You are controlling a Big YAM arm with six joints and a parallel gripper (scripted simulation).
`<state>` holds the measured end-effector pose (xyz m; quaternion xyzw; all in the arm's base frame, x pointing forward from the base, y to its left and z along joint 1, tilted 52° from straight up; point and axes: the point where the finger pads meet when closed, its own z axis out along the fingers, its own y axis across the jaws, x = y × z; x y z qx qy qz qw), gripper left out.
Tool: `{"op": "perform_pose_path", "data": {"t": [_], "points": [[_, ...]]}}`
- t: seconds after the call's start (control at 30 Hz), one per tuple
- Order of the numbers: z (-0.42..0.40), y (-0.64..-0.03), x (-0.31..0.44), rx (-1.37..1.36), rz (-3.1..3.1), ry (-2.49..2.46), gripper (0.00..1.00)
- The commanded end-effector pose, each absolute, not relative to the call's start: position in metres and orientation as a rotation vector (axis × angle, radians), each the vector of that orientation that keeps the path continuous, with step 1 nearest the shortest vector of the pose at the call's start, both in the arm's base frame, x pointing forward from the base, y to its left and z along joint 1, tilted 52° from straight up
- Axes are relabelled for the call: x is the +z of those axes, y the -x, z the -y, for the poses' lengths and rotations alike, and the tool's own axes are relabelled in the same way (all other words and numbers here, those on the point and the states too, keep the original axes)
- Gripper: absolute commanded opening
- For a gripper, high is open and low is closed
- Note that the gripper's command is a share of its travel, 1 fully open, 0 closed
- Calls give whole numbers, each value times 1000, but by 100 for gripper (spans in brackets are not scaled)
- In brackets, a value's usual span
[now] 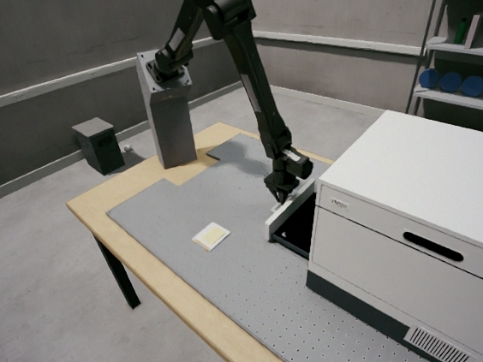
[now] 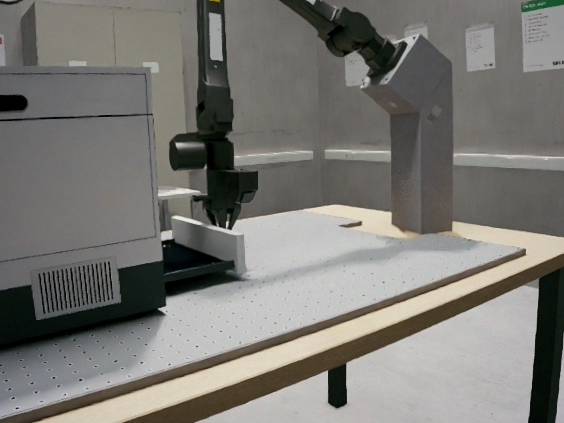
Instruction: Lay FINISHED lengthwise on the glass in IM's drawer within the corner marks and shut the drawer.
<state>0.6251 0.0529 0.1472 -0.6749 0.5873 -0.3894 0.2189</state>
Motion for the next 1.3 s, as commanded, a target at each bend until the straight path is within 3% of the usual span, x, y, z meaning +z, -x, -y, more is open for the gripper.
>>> {"op": "perform_pose_path", "data": {"t": [0.0,1.27], "points": [[-44,-615,149,-1079,-1647,1847,7],[-41,-600,124,-1065,-1650,1884,7]]}}
